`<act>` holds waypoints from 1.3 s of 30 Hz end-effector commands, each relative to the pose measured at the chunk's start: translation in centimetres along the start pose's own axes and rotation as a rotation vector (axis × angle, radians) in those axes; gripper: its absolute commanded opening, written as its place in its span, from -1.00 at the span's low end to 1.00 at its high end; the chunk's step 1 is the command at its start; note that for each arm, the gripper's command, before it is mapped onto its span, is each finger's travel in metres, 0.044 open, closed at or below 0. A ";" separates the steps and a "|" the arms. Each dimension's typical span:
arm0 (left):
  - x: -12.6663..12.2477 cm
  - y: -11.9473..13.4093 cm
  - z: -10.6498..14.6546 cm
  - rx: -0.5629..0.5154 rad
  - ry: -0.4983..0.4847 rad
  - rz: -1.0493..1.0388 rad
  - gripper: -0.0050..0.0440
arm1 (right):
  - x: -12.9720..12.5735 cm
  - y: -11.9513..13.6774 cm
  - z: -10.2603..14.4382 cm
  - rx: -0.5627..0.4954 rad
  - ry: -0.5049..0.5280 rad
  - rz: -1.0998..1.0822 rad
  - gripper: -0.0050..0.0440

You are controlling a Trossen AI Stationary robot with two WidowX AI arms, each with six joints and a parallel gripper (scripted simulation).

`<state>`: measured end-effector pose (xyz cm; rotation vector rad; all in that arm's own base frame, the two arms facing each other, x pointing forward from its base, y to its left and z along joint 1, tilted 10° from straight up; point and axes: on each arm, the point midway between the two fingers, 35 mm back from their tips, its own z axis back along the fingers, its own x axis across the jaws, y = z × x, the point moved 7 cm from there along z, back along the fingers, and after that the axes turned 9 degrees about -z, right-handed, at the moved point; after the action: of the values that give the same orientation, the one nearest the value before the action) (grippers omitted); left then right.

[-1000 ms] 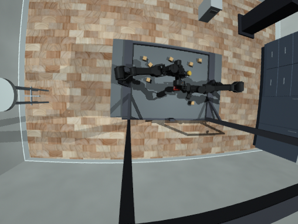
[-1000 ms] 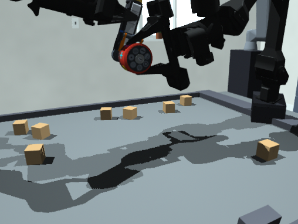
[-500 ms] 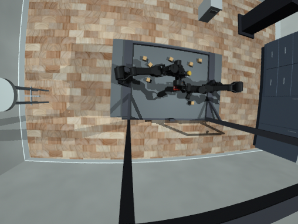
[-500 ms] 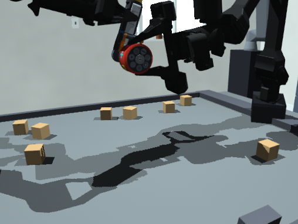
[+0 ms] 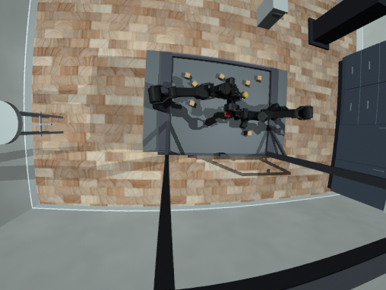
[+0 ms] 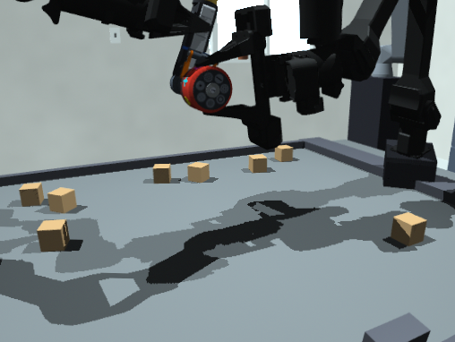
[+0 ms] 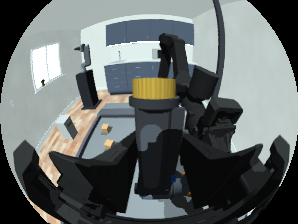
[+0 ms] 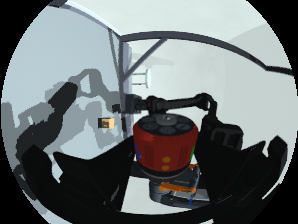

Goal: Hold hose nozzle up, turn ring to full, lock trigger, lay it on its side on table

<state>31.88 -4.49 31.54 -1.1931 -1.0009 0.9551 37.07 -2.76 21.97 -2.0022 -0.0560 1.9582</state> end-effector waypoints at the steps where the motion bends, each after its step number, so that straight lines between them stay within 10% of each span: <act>1: 0.1 -1.5 0.4 -0.048 -0.008 -0.006 -0.09 | -0.7 -0.2 0.0 -0.006 0.026 0.001 -0.80; 13: 0.1 -1.5 0.4 -0.048 -0.009 -0.006 -0.09 | 1.1 0.1 0.0 -0.034 0.209 0.002 -0.80; 14: 0.1 -1.5 0.4 -0.048 -0.009 -0.006 -0.09 | 0.7 0.1 0.0 -0.029 0.174 0.002 0.87; 39: 0.1 -1.5 0.4 -0.048 -0.009 -0.006 -0.09 | 0.9 0.1 1.0 -0.029 0.174 0.001 0.87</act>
<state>31.90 -4.48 31.59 -1.1943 -1.0043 0.9541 36.81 -2.50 20.27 -2.1576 -0.0403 1.8170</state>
